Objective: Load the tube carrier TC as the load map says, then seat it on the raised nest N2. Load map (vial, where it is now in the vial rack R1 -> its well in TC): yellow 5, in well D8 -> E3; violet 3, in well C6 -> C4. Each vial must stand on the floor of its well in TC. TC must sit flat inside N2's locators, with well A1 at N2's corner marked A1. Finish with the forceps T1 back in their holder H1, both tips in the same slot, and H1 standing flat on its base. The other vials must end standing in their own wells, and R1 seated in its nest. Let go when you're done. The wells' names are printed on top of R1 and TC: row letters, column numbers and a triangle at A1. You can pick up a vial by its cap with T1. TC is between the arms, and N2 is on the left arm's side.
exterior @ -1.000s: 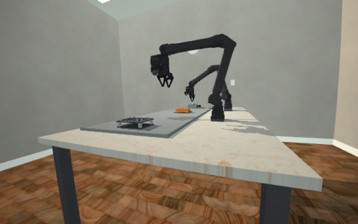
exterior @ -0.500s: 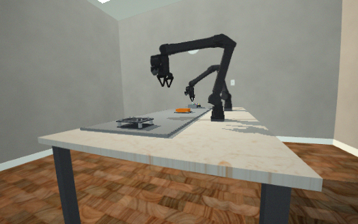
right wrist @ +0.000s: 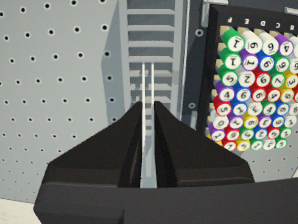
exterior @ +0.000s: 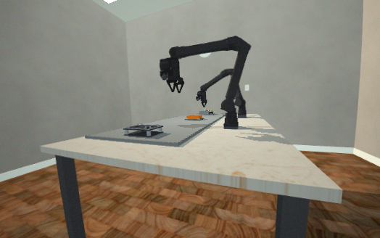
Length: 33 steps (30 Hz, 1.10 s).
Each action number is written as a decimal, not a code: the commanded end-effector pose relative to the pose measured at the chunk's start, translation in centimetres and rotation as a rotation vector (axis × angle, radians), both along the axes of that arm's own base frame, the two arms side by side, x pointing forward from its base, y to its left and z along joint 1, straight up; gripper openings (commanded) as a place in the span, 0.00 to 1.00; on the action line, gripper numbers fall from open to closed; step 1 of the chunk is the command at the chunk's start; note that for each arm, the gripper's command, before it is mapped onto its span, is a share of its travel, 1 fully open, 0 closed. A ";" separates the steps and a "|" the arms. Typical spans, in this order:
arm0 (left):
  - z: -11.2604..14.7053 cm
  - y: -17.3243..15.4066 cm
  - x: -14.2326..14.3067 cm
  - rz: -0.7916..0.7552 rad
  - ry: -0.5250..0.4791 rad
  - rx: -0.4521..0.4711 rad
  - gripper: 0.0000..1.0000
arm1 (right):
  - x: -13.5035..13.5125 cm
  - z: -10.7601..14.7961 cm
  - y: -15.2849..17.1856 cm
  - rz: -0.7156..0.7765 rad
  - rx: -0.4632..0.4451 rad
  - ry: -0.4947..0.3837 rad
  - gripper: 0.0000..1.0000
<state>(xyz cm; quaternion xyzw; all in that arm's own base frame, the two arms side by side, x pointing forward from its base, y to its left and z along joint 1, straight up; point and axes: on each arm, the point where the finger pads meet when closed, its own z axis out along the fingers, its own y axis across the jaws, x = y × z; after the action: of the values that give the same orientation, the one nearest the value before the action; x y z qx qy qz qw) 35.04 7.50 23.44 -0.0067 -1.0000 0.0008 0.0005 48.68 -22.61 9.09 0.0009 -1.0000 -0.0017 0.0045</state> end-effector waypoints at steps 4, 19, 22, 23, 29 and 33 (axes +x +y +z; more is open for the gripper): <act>1.4 0.2 0.9 -0.001 -0.036 0.009 1.00 | 2.3 4.6 -0.3 0.001 -0.034 -0.078 0.07; 1.4 0.2 0.9 -0.001 -0.036 0.009 1.00 | 2.2 5.8 -0.3 0.001 -0.034 -0.079 0.07; 1.4 0.2 0.9 -0.001 -0.036 0.009 1.00 | 2.2 5.9 -0.3 0.001 -0.034 -0.079 0.07; 1.4 0.2 0.9 -0.001 -0.036 0.009 1.00 | 2.2 6.0 -0.3 0.001 -0.034 -0.079 0.07; 1.4 0.2 0.9 -0.001 -0.036 0.009 1.00 | 2.2 6.4 -0.3 0.001 -0.034 -0.079 0.07; 1.4 0.2 0.9 -0.001 -0.036 0.009 1.00 | 2.1 6.7 -0.3 0.001 -0.034 -0.079 0.07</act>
<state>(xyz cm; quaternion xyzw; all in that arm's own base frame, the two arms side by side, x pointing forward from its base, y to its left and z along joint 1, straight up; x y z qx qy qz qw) 35.04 7.50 23.44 -0.0067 -1.0000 0.0008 0.0005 48.68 -22.61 11.30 0.0009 -1.0000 -0.0019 0.0049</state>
